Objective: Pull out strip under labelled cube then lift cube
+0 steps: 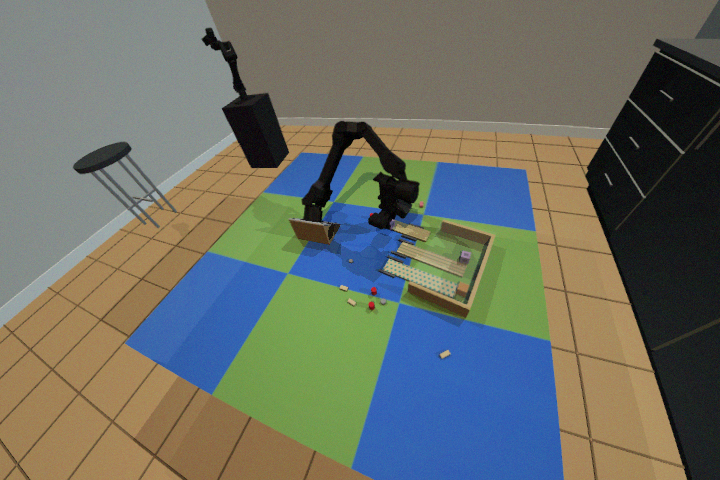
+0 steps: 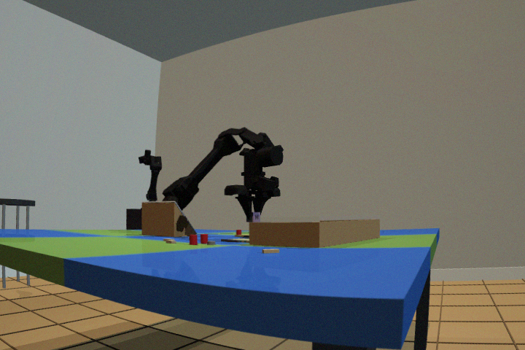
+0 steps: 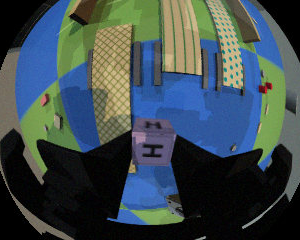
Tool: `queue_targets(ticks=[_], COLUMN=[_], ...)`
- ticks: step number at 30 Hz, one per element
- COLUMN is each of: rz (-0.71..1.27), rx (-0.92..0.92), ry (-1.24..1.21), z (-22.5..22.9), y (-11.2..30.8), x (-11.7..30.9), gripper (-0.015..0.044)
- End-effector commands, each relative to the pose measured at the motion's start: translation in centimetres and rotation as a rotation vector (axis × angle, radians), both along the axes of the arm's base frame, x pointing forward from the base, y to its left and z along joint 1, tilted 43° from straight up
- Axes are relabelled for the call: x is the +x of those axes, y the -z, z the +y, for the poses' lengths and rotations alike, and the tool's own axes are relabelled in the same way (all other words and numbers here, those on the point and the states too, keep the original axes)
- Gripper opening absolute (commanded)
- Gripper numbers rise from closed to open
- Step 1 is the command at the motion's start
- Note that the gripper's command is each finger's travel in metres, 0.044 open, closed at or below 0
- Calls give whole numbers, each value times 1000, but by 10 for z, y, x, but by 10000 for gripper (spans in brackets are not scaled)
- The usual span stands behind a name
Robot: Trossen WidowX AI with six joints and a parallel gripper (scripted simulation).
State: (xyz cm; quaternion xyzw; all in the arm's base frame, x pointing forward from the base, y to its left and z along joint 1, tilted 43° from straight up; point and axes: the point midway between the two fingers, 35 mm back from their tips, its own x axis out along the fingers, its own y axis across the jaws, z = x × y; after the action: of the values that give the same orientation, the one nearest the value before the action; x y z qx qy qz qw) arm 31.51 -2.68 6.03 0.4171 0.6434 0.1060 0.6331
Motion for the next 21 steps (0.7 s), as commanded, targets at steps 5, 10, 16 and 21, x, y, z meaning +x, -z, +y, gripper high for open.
queue_targets(ticks=[5,10,16,21], rz=[4,5,5,5], rx=[-4,-6,-6,-6], ry=[-2,-2,-2,-2], z=[1,-17,-22,-22], y=[4,-15,-22,-22], x=[-17,-21,-22,-22], gripper=[0,0,0,0])
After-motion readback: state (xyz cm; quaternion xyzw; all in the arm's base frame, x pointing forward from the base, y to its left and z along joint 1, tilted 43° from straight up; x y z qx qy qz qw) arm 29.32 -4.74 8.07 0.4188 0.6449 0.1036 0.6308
